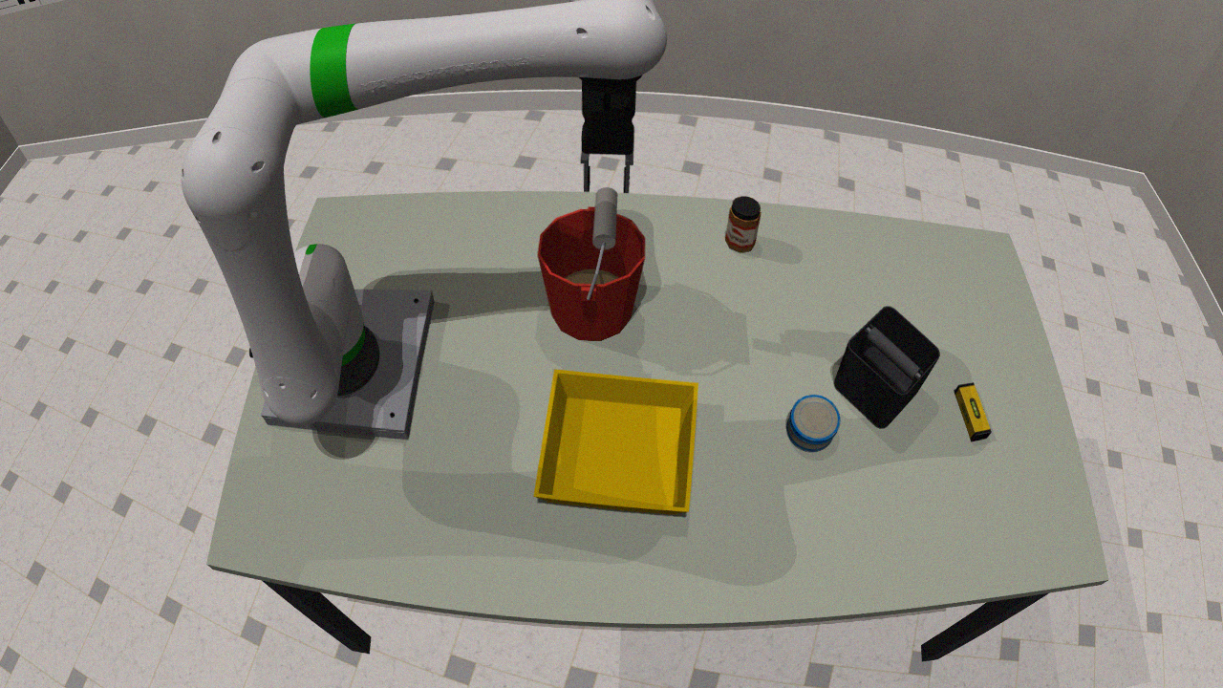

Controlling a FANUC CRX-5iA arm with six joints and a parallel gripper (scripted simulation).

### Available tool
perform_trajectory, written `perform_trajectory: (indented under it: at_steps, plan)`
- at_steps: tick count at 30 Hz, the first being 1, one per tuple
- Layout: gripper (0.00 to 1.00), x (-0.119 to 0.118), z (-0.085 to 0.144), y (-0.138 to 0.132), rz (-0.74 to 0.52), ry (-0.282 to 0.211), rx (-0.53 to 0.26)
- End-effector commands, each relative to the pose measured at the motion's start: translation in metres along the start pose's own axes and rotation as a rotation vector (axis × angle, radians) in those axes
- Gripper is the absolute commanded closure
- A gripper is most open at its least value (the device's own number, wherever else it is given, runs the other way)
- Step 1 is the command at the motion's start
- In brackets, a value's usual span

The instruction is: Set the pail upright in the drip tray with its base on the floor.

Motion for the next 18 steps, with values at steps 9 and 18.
perform_trajectory:
  at_steps: [9,18]
  plan:
    - [0.00,-0.0001,0.0004,-0.0002,0.000,0.002,-0.001]
    - [0.00,-0.0001,-0.0067,0.0000,0.002,0.001,-0.002]
Point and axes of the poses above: the point where the finger pads meet when closed, its own z axis back along the fingers, its own x axis across the jaws, y = z × x, the point moved 7 cm from there along z, back along the fingers, and after that the axes turned 1 degree about z, right-handed, at the moved point
